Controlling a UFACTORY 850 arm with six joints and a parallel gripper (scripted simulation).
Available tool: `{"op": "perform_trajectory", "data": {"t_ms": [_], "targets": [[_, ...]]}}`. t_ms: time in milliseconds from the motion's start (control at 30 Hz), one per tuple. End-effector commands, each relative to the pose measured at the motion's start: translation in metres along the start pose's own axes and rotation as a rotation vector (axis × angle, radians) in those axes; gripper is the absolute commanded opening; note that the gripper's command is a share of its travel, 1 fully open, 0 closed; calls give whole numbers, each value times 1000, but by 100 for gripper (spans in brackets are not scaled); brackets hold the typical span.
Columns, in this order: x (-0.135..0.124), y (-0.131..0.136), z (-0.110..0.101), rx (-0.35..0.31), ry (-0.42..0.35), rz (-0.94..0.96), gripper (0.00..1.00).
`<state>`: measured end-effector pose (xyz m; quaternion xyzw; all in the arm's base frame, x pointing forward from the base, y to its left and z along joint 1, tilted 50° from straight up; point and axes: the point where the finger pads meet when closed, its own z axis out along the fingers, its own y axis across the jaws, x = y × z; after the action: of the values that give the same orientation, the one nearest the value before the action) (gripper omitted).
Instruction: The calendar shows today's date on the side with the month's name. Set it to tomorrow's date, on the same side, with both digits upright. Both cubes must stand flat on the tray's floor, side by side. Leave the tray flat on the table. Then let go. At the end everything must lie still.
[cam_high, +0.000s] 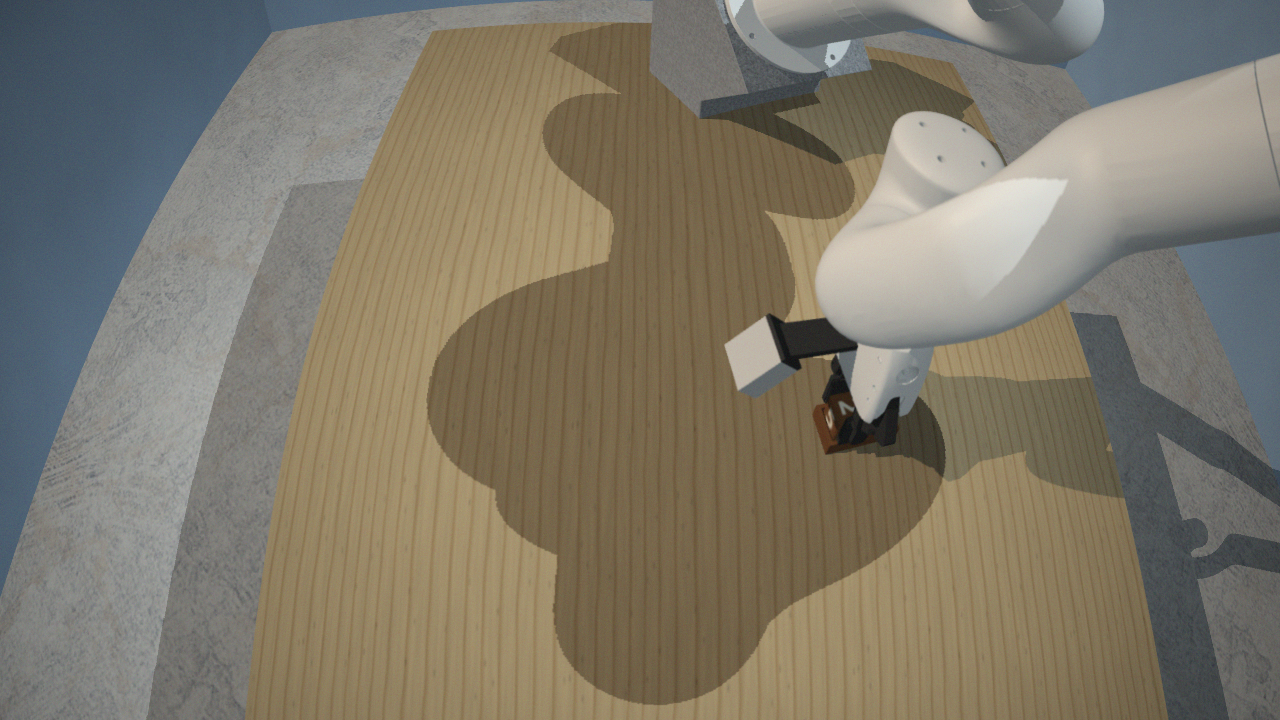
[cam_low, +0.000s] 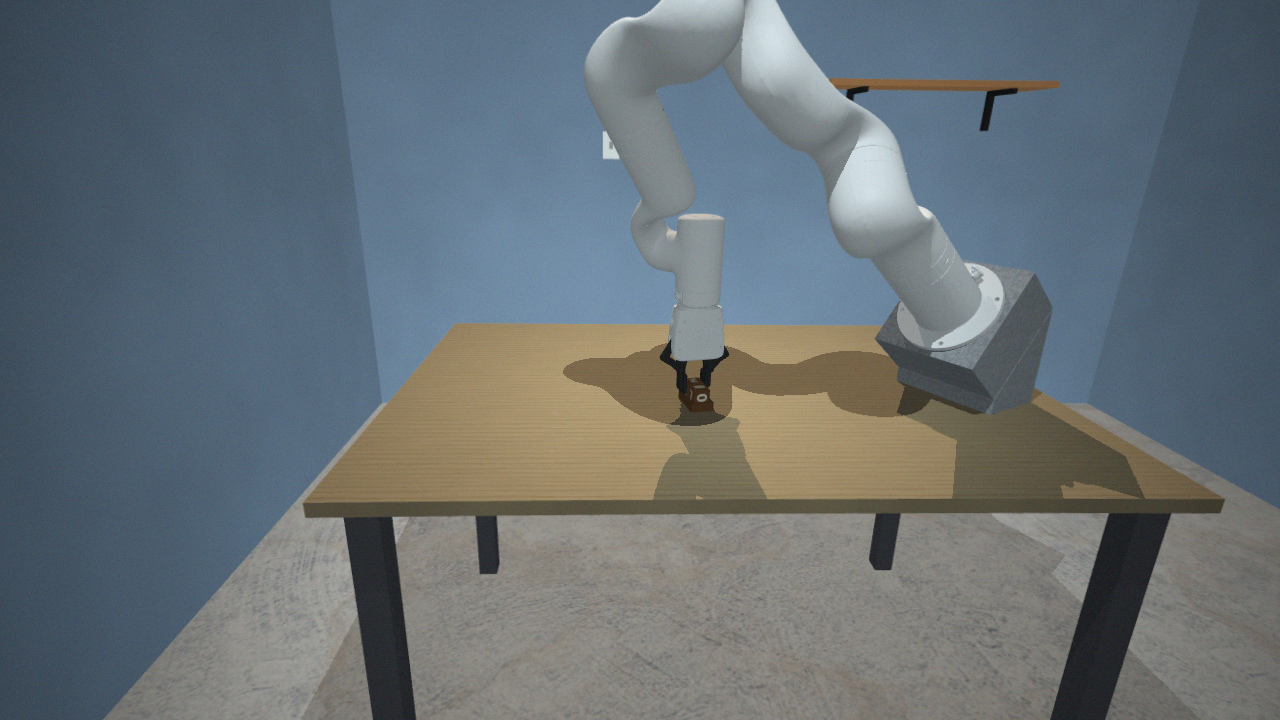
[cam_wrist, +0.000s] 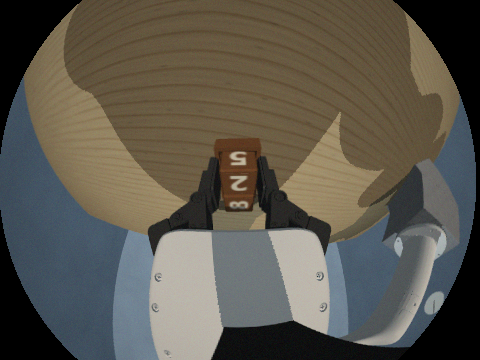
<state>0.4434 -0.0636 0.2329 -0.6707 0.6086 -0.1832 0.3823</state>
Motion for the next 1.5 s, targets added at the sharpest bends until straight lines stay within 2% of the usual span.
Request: {"op": "perform_trajectory", "data": {"t_ms": [0,133,167,700,1200,1467], "targets": [[0,0,0,1,0,0,45],[0,0,0,1,0,0,45],[0,0,0,1,0,0,49],[0,0,-6,1,0,0,49],[0,0,-76,1,0,0,49],[0,0,-89,1,0,0,49]]}}
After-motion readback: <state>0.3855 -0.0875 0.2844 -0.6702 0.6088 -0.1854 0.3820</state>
